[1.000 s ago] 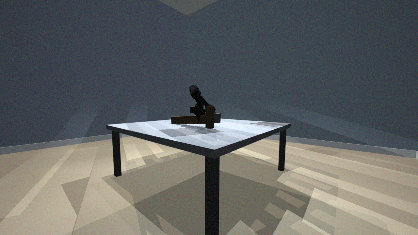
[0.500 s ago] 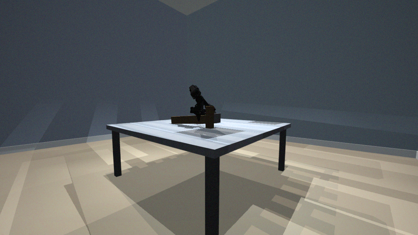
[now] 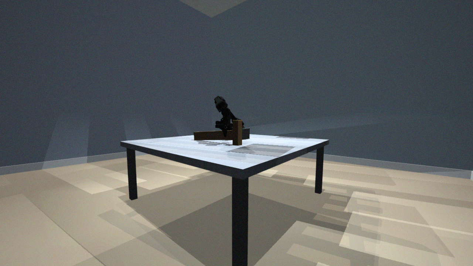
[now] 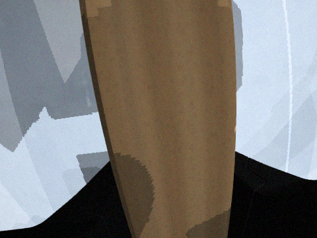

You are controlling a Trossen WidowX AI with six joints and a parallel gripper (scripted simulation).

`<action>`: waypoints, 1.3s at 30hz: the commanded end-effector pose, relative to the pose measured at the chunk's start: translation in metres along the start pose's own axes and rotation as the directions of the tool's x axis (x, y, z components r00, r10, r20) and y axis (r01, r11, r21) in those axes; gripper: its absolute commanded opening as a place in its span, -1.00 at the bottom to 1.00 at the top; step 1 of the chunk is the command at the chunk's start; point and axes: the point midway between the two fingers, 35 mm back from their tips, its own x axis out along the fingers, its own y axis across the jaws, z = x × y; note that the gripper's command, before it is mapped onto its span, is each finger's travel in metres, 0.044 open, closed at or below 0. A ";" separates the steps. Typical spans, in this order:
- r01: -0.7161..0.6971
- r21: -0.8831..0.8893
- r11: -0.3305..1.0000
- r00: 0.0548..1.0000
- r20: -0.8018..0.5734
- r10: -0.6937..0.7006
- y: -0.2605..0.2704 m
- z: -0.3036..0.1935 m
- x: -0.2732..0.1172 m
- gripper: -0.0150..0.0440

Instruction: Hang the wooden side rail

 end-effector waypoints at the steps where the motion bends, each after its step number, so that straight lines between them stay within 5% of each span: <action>1: -0.006 -0.001 1.000 1.000 -0.004 0.006 -0.001 -0.003 -0.003 -0.49; 39: -0.006 -0.001 1.000 1.000 -0.005 0.006 0.000 -0.007 -0.002 -0.49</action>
